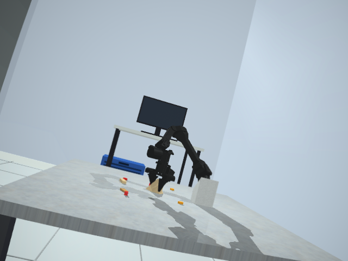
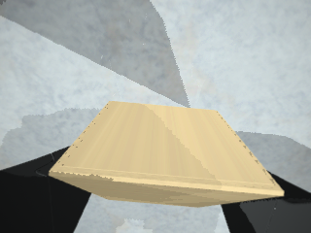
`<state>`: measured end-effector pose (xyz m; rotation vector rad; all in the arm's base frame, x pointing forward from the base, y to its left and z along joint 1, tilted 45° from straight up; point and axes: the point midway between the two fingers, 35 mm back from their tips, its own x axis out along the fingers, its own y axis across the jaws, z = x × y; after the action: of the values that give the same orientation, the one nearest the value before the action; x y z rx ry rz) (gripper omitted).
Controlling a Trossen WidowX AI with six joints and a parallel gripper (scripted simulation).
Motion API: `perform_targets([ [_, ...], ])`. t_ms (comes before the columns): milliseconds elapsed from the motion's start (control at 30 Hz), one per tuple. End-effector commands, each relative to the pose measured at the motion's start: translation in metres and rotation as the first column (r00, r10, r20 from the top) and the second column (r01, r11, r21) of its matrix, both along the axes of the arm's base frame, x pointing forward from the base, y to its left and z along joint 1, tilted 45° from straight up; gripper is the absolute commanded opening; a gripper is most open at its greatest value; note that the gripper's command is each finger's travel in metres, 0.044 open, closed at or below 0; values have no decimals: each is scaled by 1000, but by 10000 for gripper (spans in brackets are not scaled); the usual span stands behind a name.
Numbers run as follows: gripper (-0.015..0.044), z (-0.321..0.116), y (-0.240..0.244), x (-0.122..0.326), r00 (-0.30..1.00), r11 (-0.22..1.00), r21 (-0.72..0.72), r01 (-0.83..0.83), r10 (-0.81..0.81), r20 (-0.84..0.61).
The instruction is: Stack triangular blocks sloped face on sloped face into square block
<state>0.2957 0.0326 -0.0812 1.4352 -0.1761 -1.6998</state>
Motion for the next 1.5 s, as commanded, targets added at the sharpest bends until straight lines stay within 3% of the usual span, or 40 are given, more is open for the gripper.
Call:
perform_targets([
  [0, 0, 2, 2, 0, 1000, 1000, 6, 3, -3, 3],
  [300, 0, 0, 0, 0, 997, 999, 0, -52, 52, -52],
  [867, 0, 0, 0, 0, 854, 926, 56, -373, 366, -370],
  [1467, 0, 0, 0, 1, 498, 747, 221, -627, 603, -623],
])
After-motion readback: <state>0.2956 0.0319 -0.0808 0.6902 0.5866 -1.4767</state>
